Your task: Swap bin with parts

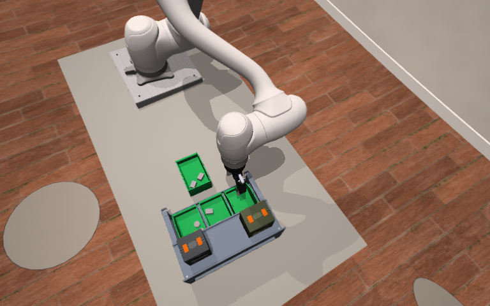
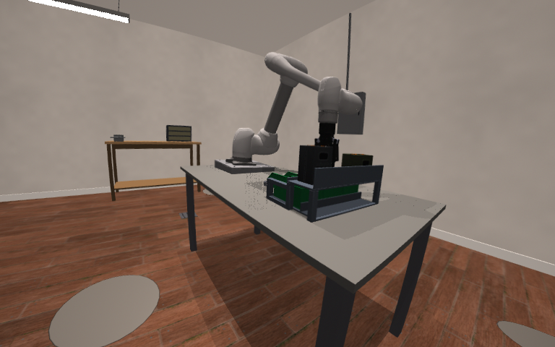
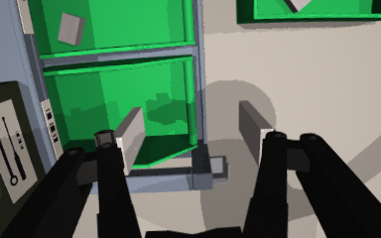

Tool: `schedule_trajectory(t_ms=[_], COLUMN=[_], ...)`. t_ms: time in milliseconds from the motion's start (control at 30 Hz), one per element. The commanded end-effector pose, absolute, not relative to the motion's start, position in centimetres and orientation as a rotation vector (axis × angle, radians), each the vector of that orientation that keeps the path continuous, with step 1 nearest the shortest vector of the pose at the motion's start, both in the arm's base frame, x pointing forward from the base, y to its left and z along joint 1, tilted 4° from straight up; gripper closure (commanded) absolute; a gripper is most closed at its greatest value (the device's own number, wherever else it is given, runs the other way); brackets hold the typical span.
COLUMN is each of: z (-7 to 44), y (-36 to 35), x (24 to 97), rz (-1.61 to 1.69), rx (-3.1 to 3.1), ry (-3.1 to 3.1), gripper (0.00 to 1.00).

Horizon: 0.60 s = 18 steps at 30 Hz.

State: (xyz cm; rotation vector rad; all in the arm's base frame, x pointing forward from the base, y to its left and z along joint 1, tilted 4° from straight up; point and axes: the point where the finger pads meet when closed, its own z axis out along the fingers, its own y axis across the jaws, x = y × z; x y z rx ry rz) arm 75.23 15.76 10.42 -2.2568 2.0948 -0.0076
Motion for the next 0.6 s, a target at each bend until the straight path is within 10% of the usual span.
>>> schedule_trajectory(t_ms=[0, 567], z=[9.6, 7.7], y=[15.8, 15.9], x=[75.3, 75.4], rz=[-0.008, -0.008], rx=[-2.257, -2.257], ry=[2.095, 2.095], gripper=[0.38, 0.38])
